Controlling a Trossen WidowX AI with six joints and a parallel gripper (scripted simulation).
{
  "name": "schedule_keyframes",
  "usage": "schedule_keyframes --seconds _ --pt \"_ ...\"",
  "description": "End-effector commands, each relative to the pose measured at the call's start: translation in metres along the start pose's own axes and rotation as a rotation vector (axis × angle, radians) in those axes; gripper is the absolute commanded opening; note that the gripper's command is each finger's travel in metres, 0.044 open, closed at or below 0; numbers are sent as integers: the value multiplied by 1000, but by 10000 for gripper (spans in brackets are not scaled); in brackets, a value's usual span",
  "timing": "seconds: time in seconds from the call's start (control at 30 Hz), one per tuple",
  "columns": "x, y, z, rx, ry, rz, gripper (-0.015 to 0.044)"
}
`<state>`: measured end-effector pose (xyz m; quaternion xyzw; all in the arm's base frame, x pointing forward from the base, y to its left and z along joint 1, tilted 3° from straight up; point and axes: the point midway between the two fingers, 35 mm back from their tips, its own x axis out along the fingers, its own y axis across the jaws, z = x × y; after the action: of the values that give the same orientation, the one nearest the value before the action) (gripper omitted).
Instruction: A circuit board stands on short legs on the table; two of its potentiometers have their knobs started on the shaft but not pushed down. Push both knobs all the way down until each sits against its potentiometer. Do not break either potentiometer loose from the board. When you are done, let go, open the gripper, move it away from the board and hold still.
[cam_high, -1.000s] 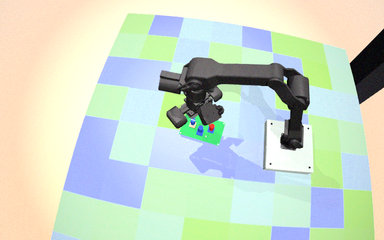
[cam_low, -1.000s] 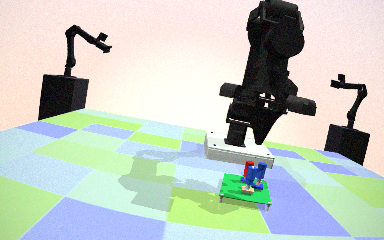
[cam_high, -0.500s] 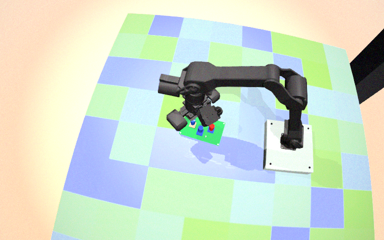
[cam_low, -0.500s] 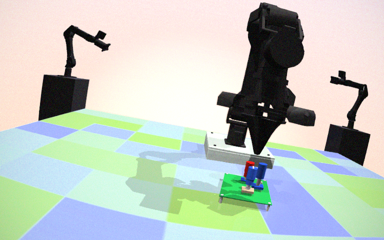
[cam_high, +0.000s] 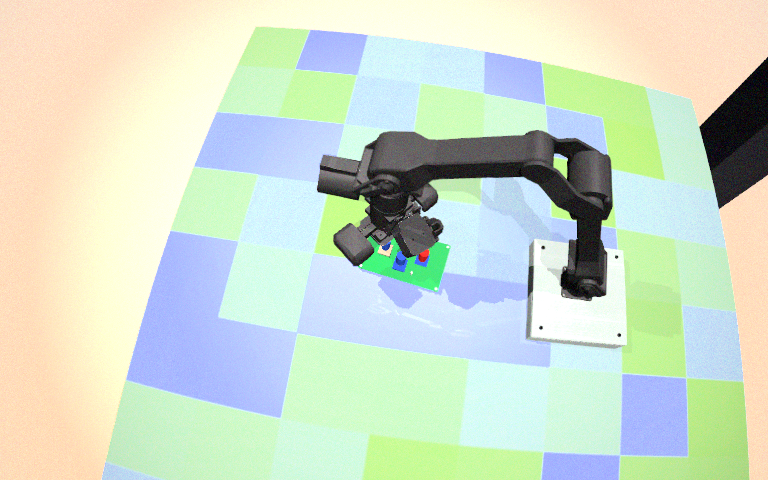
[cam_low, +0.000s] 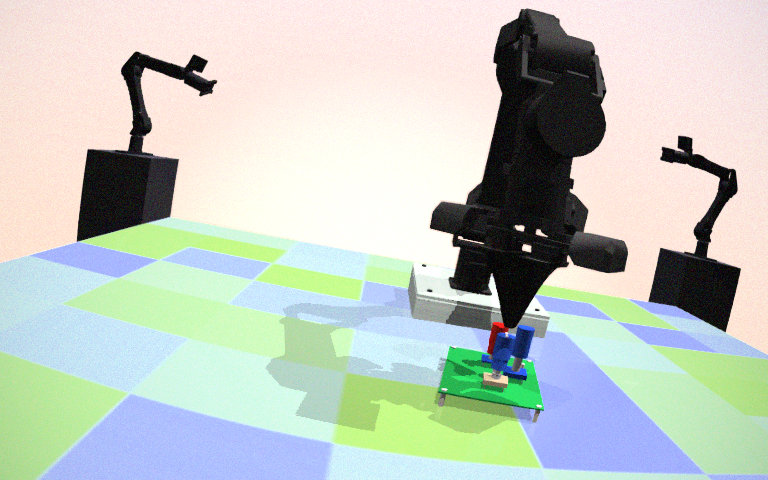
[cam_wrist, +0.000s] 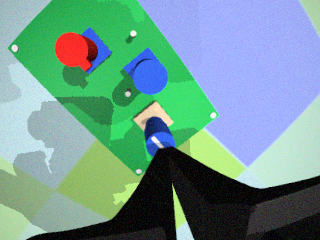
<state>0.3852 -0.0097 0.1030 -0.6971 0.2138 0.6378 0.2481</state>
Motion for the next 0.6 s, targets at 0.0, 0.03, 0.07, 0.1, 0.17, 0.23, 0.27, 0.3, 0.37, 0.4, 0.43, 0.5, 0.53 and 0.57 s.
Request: schedule_keyframes --seconds 0.0,0.03,0.07,0.1,0.17,0.23,0.27,0.3,0.37,0.4,0.43,0.5,0.53,0.57 --pt "5 2 1 -6 -3 7 0" --pt "5 2 1 -6 -3 7 0" --pt "5 2 1 -6 -3 7 0" --pt "5 2 1 -6 -3 7 0" --pt "4 2 1 -6 -3 7 0" --pt "4 2 1 -6 -3 7 0" --pt "4 2 1 -6 -3 7 0" --pt "4 2 1 -6 -3 7 0" --pt "5 2 1 -6 -3 7 0" --pt "5 2 1 -6 -3 7 0" --pt "5 2 1 -6 -3 7 0" --pt "6 2 1 -6 -3 7 0" --pt "6 2 1 -6 -3 7 0" --pt "6 2 1 -6 -3 7 0"
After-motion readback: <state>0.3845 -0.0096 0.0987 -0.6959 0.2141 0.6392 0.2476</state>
